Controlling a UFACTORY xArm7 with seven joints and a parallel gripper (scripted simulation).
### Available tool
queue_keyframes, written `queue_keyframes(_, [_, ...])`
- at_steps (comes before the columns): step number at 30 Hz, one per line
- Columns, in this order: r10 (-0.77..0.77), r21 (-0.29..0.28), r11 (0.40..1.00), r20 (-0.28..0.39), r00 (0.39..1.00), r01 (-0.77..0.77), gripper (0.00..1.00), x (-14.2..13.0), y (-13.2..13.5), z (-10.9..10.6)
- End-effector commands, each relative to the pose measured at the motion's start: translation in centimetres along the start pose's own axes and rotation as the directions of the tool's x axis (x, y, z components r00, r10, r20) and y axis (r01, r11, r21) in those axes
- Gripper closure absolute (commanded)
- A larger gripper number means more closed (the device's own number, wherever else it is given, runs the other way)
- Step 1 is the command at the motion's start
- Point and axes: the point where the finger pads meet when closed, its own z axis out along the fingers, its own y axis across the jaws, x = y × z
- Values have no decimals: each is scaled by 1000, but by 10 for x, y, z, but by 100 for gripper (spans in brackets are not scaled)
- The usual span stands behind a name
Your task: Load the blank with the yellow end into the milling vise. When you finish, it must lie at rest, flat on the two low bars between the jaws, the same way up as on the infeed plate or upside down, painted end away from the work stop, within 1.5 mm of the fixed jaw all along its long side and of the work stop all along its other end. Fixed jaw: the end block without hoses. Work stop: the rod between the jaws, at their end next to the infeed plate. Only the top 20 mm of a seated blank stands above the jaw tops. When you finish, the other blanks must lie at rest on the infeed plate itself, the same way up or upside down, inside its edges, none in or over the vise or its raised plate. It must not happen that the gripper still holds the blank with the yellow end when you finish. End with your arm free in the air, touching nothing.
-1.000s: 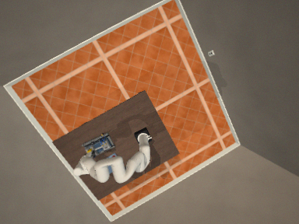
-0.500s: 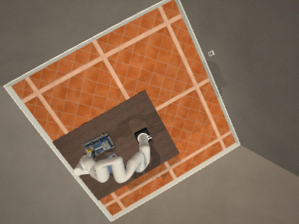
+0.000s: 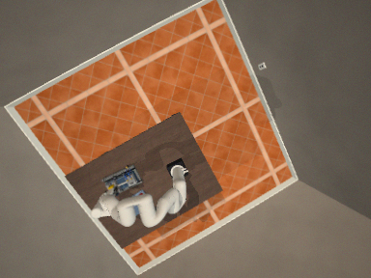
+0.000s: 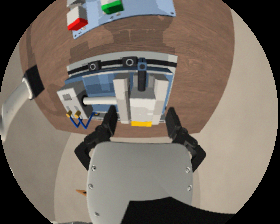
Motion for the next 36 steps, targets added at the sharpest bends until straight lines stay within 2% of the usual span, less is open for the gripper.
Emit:
queue_keyframes(1, [0,-5,1000,1,1000,0,0,0,2,-2])
queue_keyframes(36, [0,-4,1000,1,1000,0,0,0,2,-6])
